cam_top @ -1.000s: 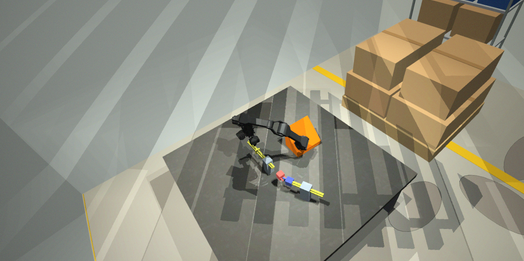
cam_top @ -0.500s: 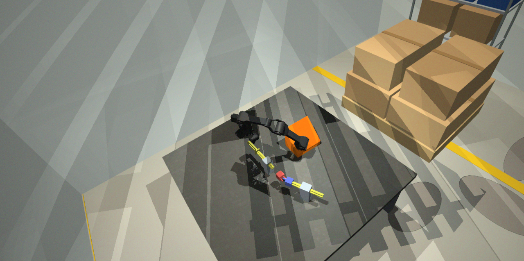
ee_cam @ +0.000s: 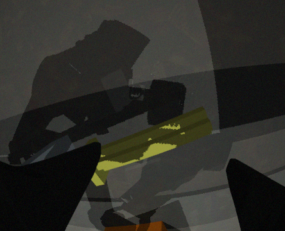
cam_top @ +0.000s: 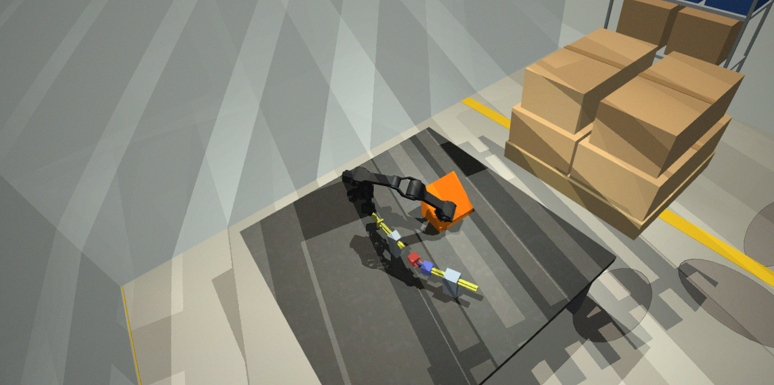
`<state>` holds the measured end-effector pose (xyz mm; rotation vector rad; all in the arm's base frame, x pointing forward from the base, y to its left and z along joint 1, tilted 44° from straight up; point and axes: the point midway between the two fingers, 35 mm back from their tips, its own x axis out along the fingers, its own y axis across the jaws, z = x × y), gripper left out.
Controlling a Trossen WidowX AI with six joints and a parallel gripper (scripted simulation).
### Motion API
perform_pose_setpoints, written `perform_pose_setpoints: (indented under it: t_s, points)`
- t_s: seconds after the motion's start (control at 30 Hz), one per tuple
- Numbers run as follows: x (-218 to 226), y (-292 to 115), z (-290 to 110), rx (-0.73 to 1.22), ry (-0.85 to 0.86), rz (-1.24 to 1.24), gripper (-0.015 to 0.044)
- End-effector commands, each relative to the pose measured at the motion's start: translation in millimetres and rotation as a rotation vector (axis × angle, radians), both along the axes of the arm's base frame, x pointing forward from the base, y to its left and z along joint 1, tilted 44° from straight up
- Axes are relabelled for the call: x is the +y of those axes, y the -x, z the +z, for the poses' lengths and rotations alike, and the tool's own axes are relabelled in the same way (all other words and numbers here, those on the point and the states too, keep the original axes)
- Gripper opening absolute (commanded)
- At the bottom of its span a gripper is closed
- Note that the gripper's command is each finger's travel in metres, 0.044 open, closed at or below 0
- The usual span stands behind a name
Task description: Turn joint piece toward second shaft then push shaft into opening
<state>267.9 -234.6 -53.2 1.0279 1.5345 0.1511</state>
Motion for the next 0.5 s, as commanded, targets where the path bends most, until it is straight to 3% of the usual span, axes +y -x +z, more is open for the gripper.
perform_pose_setpoints:
  t_s: [0.0,0.47]
  points:
    - [4.7,0.1,-3.8,0.078,-0.019,-0.104,0.0440]
    - [18.6,-0.1,-19.2,0.370,-0.089,-0.478,0.0440]
